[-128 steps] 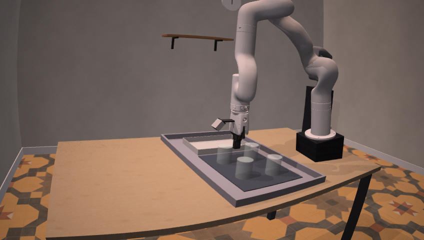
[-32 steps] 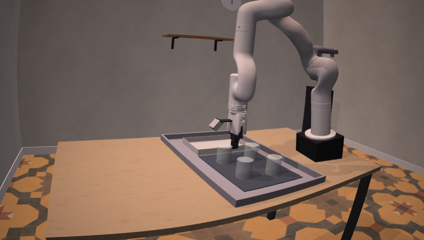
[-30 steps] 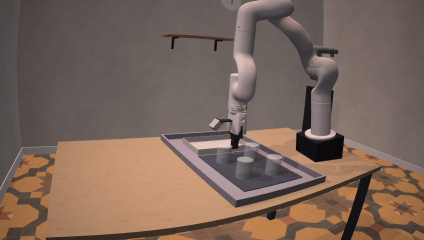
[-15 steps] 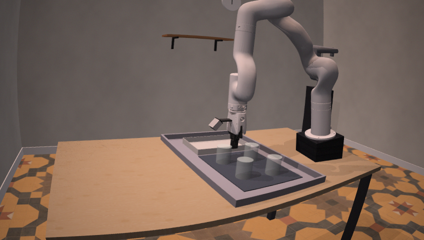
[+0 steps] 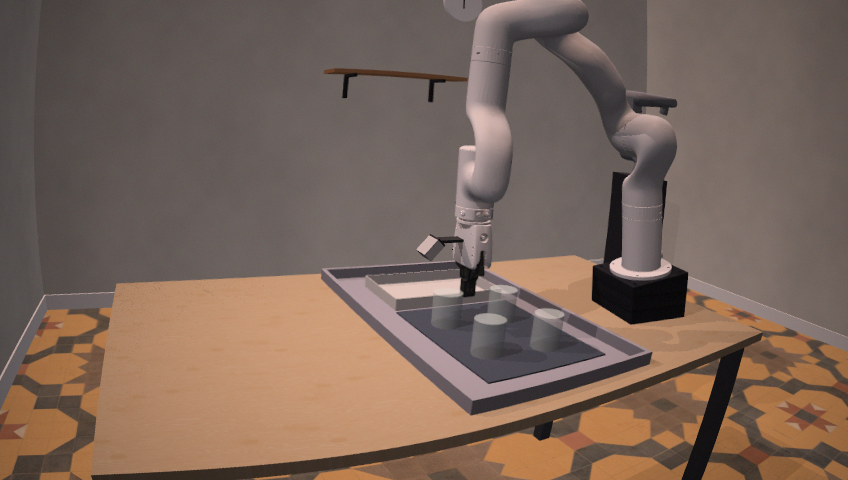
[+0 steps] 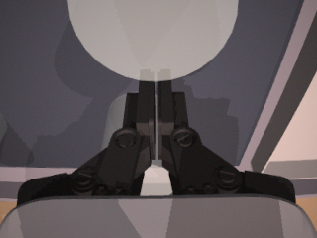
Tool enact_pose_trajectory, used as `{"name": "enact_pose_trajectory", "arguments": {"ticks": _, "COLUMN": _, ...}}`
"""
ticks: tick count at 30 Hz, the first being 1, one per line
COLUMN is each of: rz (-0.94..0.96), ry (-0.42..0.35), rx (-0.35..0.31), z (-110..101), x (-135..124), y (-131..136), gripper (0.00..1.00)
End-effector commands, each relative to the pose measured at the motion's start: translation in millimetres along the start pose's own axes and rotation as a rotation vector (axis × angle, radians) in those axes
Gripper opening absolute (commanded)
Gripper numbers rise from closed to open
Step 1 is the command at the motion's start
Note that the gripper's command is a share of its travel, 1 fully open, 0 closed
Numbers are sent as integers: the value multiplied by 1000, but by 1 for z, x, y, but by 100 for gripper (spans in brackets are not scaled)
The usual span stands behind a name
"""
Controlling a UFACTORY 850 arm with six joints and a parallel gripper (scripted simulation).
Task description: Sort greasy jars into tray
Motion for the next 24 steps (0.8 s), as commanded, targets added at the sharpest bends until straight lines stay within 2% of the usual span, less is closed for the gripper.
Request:
{"name": "enact_pose_trajectory", "arguments": {"ticks": 1, "rz": 0, "ry": 2, "rx": 0, "z": -1, "x": 1, "y": 0, "gripper": 0}}
{"name": "enact_pose_trajectory", "arguments": {"ticks": 24, "rz": 0, "ry": 2, "rx": 0, "z": -3, "x": 4, "y": -1, "gripper": 0}}
Point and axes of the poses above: the point where the finger pads meet when closed, its own z axis out along the fingers, its own y axis across the jaws, x = y × z, the point moved 3 cm from there along -z, back along the fingers, and after that the axes turned 10 degrees about z, right-handed, at the moved point
